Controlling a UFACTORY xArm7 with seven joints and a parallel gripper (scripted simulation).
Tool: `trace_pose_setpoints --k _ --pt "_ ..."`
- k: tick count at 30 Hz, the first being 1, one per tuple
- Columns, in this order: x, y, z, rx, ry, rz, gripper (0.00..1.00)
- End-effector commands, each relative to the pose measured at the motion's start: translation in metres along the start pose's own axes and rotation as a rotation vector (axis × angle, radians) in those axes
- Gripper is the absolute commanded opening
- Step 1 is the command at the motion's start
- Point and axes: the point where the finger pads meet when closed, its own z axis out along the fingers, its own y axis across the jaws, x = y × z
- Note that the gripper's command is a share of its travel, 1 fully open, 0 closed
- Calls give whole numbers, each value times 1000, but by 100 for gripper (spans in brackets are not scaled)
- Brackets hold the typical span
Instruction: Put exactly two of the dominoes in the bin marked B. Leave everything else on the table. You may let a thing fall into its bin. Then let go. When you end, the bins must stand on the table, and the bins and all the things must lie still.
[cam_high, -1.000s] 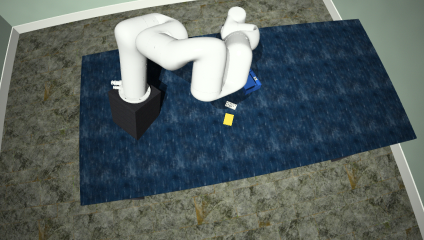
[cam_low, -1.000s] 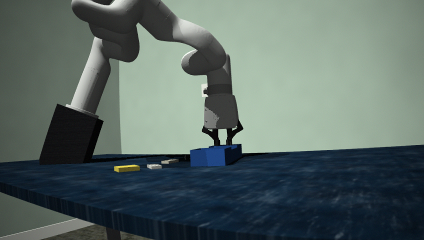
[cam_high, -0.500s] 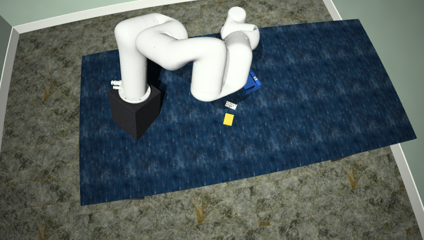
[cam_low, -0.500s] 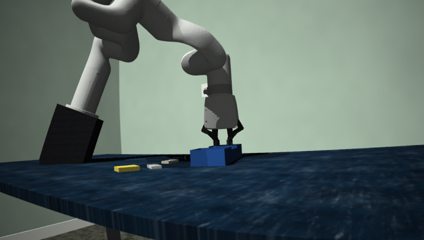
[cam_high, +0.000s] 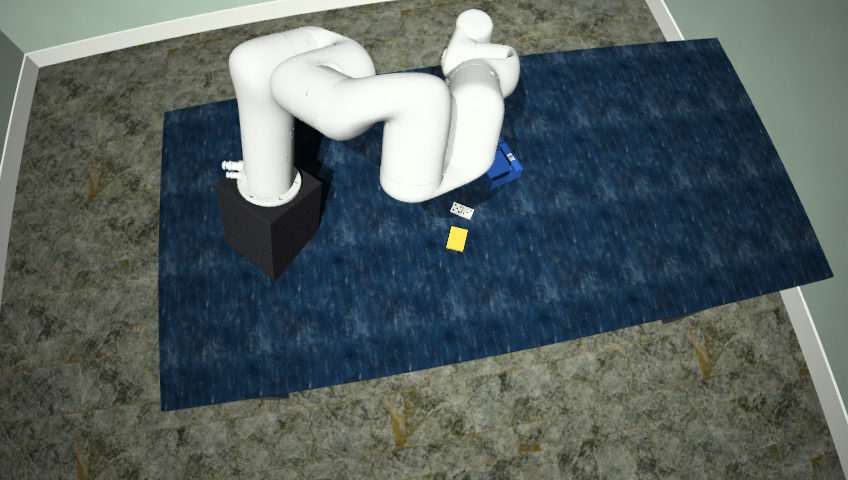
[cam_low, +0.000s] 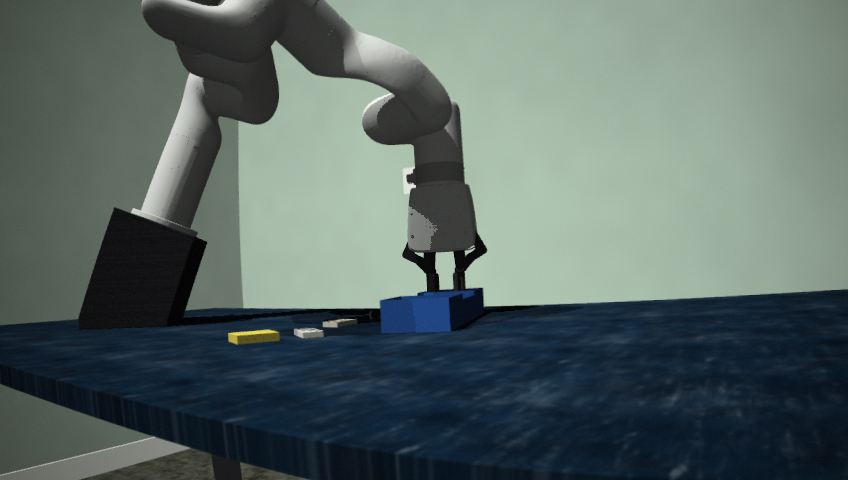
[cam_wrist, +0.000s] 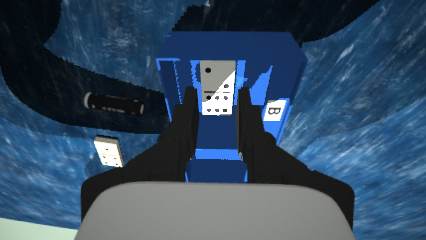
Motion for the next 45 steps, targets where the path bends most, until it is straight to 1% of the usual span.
trace_pose_setpoints --k 1,13,16,17,27,28,30,39,41,42,45 --pt "0 1 -6 -3 0 0 31" --pt "0 1 -20 -3 0 0 31" --pt "0 1 -35 -3 0 0 31" --pt "0 1 -36 -3 0 0 31" --pt "0 1 -36 -3 0 0 31" --pt "-7 -3 -36 -3 0 -50 41" --pt "-22 -11 -37 -3 0 -150 41" --pt "-88 -46 -39 0 -13 -400 41" --pt "-88 -46 -39 0 -13 -400 41" --pt "-96 -50 -39 1 -16 -480 41" --pt "-118 -62 -40 1 -18 -538 41"
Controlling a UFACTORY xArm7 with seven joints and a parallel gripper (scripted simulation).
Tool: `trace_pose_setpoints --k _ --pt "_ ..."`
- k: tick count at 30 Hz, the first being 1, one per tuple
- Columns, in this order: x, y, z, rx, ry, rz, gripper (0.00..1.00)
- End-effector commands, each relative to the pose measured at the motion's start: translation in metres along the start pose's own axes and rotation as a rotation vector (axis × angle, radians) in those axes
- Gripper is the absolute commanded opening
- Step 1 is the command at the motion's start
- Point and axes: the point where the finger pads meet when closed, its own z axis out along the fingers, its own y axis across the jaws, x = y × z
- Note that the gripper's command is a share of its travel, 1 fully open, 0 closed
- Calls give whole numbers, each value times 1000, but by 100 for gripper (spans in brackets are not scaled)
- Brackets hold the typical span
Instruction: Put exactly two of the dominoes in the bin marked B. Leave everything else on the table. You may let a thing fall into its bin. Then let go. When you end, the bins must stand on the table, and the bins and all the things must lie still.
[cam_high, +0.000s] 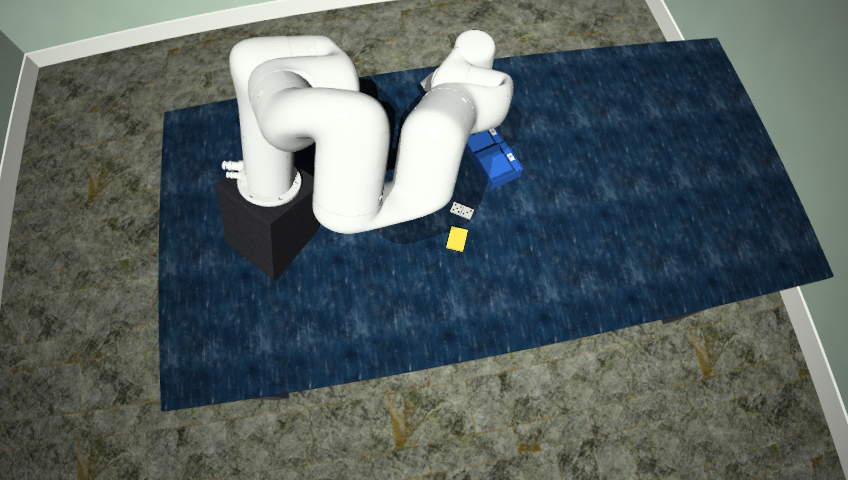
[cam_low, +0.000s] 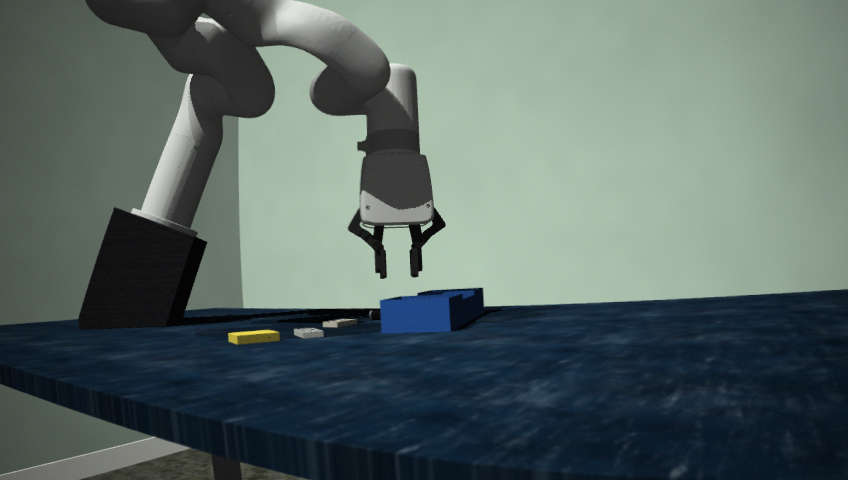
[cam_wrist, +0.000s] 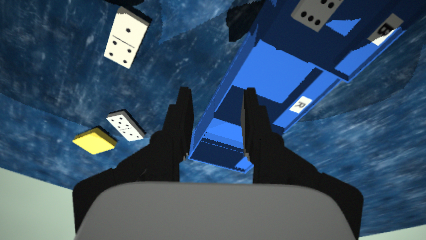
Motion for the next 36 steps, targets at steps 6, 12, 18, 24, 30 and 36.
trace_pose_setpoints --k 6,12,18,24,30,36 --pt "-54 -66 -2 -17 25 -287 41" --pt "-80 -98 -2 -17 25 -289 41" --pt "-104 -128 -2 -17 25 -289 41" --pt "-106 -131 -2 -17 25 -289 41" --pt "-105 -130 -2 -17 25 -289 41" --pt "-103 -127 -2 -17 25 -289 41"
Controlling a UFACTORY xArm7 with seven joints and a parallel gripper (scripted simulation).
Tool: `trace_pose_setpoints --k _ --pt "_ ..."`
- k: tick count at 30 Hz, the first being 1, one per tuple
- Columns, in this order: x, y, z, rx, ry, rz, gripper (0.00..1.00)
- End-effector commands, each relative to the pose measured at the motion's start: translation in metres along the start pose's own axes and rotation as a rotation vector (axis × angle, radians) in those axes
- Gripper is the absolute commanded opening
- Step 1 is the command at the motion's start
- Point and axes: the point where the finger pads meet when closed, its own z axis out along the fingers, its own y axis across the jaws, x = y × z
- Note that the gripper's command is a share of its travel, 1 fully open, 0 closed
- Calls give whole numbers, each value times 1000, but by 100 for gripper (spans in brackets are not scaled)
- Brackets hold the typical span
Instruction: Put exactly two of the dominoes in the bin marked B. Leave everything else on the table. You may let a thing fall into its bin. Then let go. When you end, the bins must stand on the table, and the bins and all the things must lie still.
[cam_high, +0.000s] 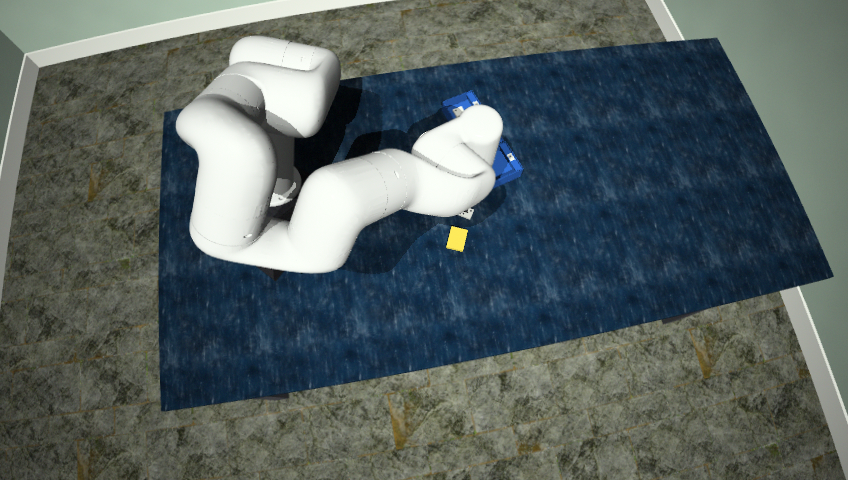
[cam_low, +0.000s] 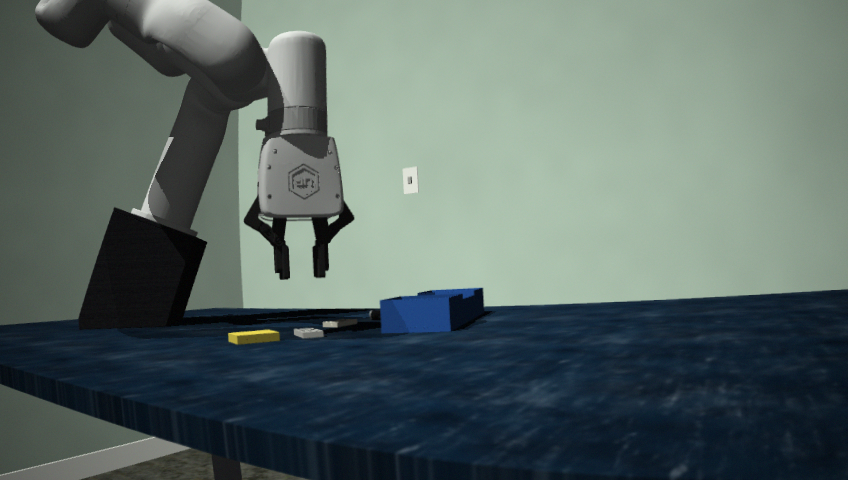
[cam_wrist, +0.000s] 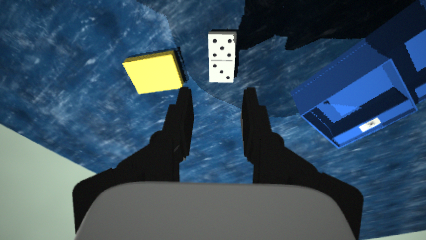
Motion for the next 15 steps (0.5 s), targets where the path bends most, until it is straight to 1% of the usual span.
trace_pose_setpoints --k 1,15 --pt "-1 2 -1 0 -3 0 41" --pt "0 3 -1 0 -3 0 41"
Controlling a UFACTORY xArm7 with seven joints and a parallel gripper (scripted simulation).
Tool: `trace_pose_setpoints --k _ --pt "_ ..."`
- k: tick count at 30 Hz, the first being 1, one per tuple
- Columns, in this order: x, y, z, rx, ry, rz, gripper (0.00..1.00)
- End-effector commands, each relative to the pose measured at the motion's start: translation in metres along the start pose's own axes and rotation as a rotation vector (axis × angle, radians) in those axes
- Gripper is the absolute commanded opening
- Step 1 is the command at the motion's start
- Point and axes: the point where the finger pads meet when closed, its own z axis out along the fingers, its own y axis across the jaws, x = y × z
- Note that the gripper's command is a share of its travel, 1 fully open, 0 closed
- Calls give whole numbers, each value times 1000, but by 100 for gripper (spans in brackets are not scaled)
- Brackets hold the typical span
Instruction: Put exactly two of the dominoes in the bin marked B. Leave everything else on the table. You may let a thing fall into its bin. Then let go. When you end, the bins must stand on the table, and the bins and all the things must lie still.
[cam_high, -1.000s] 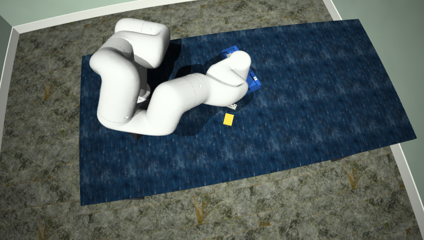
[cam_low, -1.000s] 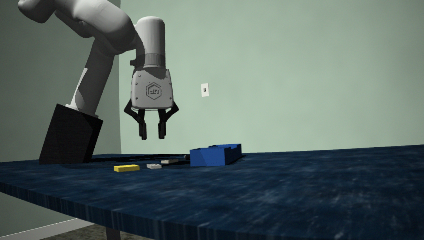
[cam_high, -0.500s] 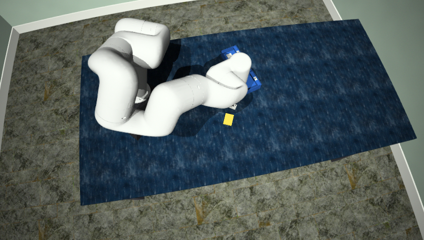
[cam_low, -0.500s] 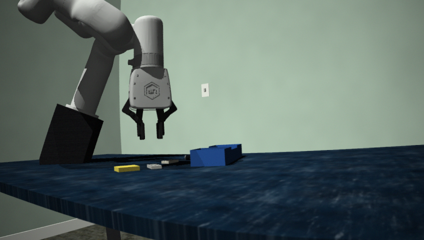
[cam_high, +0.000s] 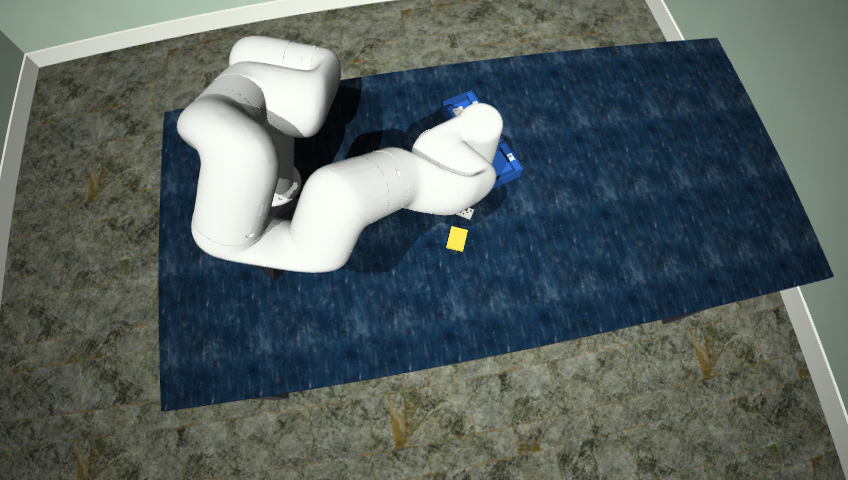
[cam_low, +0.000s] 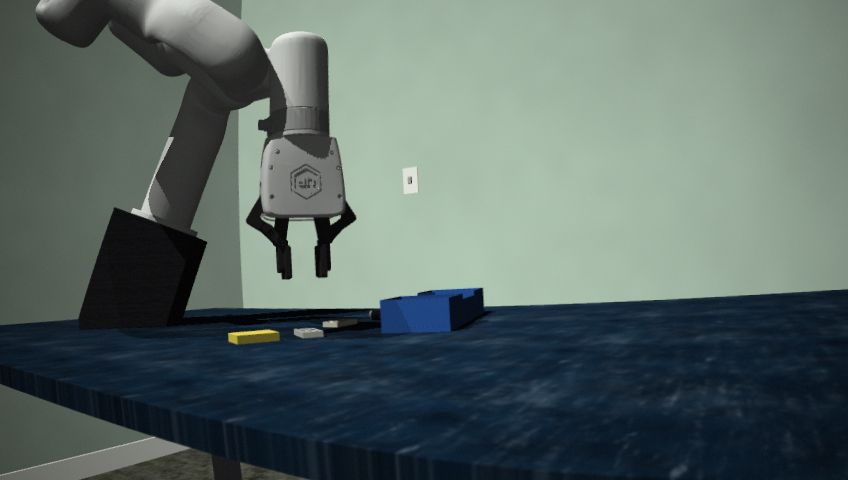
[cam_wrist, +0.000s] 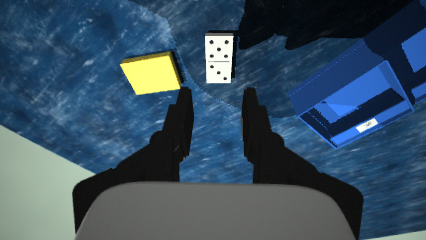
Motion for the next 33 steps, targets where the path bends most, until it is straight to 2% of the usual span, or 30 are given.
trace_pose_setpoints --k 1,18,33 --pt "-1 1 -1 0 -3 0 41" --pt "-1 1 54 -1 -3 0 41" --pt "-1 1 65 -1 -3 0 41"
